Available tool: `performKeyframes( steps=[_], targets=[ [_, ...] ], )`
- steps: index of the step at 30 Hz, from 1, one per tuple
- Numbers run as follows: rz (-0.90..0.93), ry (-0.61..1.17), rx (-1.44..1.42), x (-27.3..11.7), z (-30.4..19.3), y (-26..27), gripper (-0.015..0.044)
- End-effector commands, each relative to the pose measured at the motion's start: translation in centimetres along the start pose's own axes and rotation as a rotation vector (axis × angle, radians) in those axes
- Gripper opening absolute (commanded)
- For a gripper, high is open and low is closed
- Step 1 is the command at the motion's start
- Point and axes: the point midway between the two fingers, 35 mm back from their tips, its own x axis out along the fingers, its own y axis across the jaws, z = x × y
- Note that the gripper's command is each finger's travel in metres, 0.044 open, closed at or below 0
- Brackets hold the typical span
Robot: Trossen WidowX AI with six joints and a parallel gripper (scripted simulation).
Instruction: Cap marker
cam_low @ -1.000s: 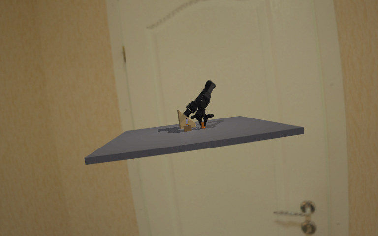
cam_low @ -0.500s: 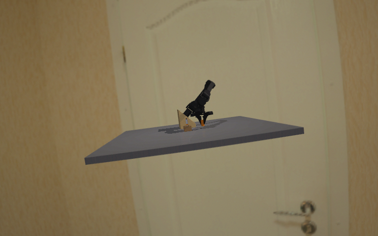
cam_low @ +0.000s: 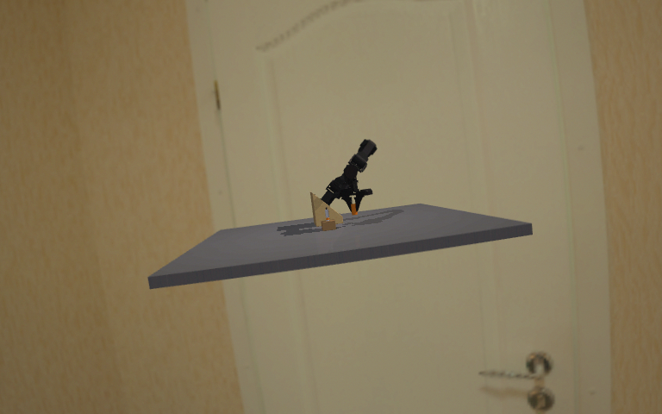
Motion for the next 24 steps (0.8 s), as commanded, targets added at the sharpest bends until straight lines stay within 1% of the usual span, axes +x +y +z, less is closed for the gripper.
performKeyframes(
  steps=[1, 5, 24],
  targets=[
    [0.004, 0.004, -0.005, -0.9, -0.1, 0.1, 0.0000],
    [0.002, 0.001, -0.005, -1.1, 0.3, -0.1, 0.0000],
    [-0.027, -0.038, 0.019, -3.8, 5.4, -3.6, 0.0000]
  ],
)
